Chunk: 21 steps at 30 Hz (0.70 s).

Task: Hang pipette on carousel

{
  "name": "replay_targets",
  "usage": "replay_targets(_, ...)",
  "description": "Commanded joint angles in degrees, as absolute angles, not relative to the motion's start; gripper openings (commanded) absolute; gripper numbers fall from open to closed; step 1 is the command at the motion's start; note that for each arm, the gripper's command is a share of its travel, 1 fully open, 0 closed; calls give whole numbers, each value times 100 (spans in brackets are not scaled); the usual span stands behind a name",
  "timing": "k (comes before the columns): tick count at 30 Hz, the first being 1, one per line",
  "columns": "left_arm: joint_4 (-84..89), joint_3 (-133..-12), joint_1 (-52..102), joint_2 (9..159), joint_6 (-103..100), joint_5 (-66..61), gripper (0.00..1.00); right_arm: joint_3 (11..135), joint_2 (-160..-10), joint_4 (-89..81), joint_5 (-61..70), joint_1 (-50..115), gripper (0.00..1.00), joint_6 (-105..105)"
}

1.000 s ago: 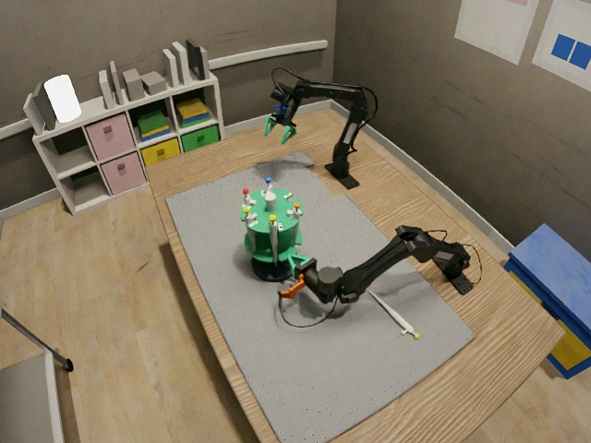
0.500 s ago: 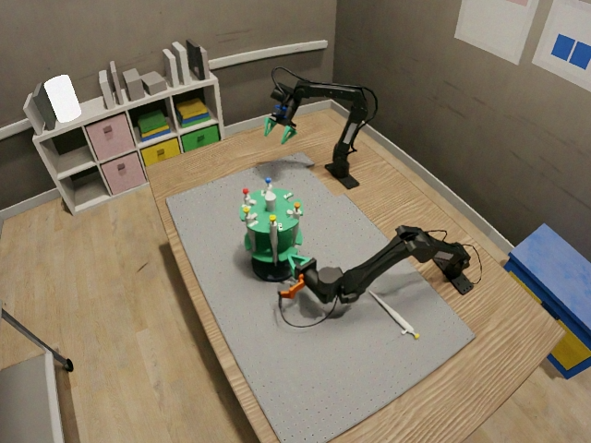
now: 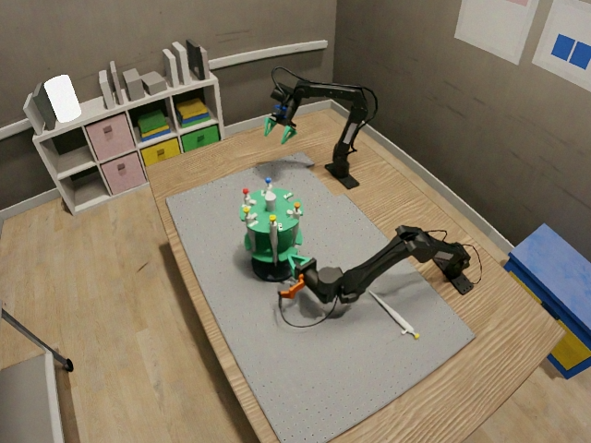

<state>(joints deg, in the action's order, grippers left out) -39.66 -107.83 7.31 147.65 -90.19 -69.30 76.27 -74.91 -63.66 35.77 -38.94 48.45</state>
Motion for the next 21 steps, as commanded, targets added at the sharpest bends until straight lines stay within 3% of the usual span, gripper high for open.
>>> replay_targets(1,-3852,-10993,811,14558,-8982,-6821,0,7685,-7547,-6314,3711,-3958,100,4905)
replay_targets(4,-3852,-10993,811,14558,-8982,-6821,0,7685,-7547,-6314,3711,-3958,100,4905)
replay_targets(5,-3852,-10993,811,14558,-8982,-6821,49,7685,-7547,-6314,3711,-3958,100,4905)
replay_targets(21,-3895,-10998,759,14557,-8963,-6854,49,7685,-7547,-6314,3711,-3958,100,4905)
